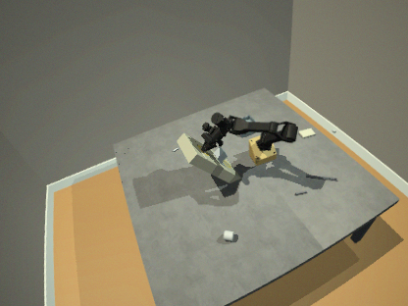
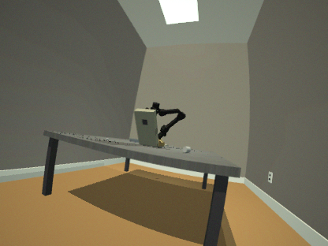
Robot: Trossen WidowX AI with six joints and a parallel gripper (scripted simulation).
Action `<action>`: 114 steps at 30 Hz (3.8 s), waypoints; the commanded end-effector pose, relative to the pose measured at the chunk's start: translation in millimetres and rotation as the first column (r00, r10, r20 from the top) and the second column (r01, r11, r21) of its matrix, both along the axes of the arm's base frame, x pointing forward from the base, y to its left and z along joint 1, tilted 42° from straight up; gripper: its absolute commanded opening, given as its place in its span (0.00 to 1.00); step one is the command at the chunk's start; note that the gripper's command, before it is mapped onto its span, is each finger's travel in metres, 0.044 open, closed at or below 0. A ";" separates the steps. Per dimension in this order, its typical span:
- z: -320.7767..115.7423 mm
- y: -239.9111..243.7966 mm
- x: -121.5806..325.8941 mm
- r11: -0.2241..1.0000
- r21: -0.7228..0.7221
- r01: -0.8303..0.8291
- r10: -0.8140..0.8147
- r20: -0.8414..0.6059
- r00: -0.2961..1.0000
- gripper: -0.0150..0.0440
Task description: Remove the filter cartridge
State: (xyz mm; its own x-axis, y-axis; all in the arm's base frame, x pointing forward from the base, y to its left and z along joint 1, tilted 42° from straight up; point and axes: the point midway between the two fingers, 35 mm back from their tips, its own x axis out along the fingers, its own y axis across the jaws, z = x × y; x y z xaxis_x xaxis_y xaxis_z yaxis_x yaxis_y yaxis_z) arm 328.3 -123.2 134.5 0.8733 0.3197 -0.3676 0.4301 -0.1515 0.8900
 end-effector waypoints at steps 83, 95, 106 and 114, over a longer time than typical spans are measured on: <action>21.3 -17.9 -65.2 0.950 0.280 0.138 -0.103 -0.135 0.985 0.42; 72.4 -63.5 -68.7 0.953 0.270 0.139 -0.106 -0.133 0.985 0.77; 43.9 -41.6 -75.0 0.969 -0.169 -0.180 0.169 -0.077 0.983 0.77; 1.1 0.2 -90.1 0.594 -0.607 -0.528 0.586 -0.124 0.801 0.77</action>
State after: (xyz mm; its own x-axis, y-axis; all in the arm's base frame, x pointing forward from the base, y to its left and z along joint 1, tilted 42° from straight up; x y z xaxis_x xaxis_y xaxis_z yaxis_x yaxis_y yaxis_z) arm 252.0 -159.3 172.7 0.7675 0.4043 -0.4975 0.4489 0.2152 0.8673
